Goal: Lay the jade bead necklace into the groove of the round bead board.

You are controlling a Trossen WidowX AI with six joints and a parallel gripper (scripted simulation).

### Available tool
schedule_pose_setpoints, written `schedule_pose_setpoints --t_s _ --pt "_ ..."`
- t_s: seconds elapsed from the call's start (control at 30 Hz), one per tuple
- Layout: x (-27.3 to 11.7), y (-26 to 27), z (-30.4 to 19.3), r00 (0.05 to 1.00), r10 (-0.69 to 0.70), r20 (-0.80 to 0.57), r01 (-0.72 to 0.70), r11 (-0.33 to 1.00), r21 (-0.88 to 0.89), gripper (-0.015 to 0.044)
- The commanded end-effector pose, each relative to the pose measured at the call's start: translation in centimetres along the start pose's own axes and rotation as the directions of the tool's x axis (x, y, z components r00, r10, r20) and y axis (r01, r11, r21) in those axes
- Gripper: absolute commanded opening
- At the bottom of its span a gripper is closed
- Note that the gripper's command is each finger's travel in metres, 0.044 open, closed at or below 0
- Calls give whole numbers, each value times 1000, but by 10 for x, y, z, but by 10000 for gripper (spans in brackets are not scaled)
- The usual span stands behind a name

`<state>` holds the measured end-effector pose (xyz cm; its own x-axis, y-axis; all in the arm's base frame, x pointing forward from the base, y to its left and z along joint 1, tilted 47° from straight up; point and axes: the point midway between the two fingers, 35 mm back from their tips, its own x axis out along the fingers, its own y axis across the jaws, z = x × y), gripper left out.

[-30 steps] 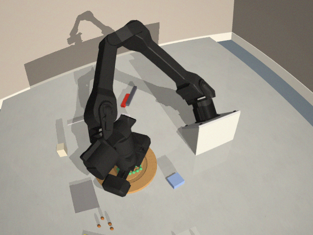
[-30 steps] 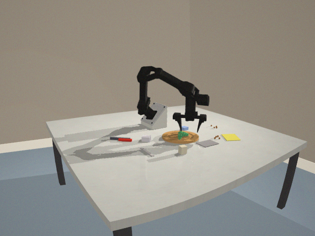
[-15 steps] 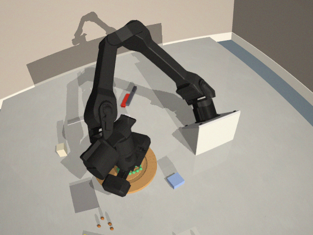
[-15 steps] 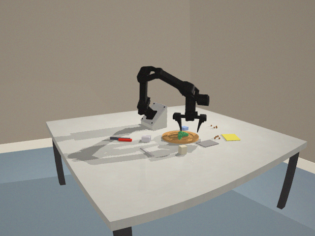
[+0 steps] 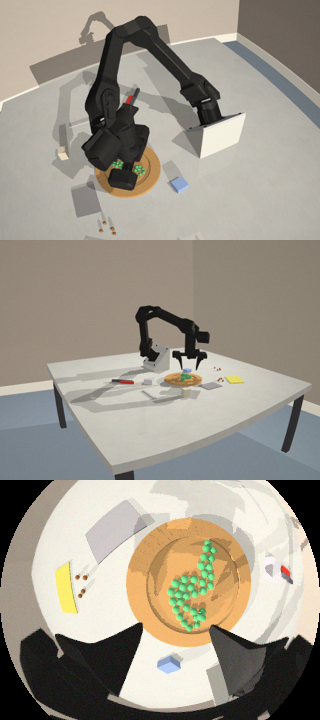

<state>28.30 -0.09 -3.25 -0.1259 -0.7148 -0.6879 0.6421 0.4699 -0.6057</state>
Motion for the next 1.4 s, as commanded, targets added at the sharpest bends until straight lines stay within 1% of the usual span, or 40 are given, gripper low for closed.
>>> schedule_pose_setpoints --t_s 0.0,0.07,0.1,0.27,0.3,0.33,0.43,1.13,1.17,1.37 --pt "-9 -6 0 1000 7 -3 -7 999 -51 177" --pt "-9 -6 0 1000 7 -3 -7 999 -51 125" --pt "-9 -6 0 1000 7 -3 -7 999 -51 120" --pt "6 -6 0 1000 7 -2 -7 999 -51 120" --pt "8 -6 0 1000 7 -2 -7 999 -51 120" --pt "-1 -4 0 1000 12 -1 -12 999 -45 120" --pt "1 -4 1 1000 12 -1 -12 999 -45 120" --pt "32 -6 0 1000 6 -2 -6 999 -50 120" --pt "27 -5 1 1000 13 -4 -14 999 -42 113" --pt "27 -5 1 1000 13 -4 -14 999 -42 73"
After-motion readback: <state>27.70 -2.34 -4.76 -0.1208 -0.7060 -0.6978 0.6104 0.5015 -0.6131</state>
